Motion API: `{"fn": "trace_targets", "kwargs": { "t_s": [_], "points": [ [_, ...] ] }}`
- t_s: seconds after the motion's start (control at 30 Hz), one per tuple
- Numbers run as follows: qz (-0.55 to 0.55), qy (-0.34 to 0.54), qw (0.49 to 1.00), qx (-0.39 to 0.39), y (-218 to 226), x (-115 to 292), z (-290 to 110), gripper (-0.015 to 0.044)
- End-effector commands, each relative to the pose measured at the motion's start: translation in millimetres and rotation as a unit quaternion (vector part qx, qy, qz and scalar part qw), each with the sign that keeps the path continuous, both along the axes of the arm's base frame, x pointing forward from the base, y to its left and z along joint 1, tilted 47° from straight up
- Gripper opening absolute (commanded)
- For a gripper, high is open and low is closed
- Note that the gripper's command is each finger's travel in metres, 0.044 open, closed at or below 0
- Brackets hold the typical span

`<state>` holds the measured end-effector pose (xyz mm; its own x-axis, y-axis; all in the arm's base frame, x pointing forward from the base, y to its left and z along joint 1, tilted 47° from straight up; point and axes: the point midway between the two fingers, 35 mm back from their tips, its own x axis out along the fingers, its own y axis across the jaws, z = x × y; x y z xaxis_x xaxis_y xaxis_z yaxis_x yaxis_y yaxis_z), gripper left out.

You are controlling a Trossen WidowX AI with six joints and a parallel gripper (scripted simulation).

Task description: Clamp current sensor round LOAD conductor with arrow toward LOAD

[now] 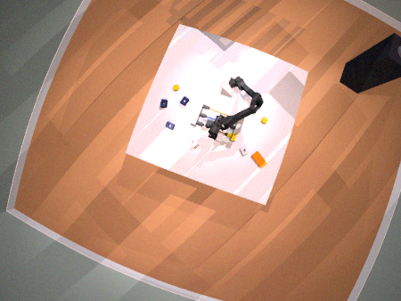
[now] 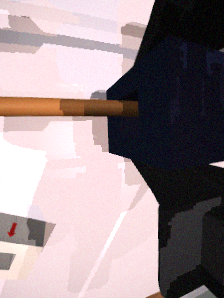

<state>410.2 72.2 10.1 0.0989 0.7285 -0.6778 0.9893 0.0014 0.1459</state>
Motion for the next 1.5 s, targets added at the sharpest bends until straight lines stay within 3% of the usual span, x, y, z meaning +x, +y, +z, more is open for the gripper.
{"fn": "trace_targets", "kwargs": {
  "t_s": [0.0,0.2,0.33,0.97,1.27,1.47],
  "points": [
    [-0.001,-0.001,1.000,0.000,-1.2,0.4,0.4,0.0289],
    [0.002,0.001,1.000,-0.001,-1.3,0.8,0.4,0.0440],
    [-0.001,0.001,1.000,0.000,-1.1,0.2,0.1,0.0350],
    [-0.001,0.001,1.000,0.000,-1.1,0.2,0.1,0.0223],
    [-0.002,-0.001,1.000,0.000,-2.4,0.5,1.0,0.0000],
    [-0.002,-0.001,1.000,0.000,-2.4,0.5,1.0,0.0000]
  ]
}}
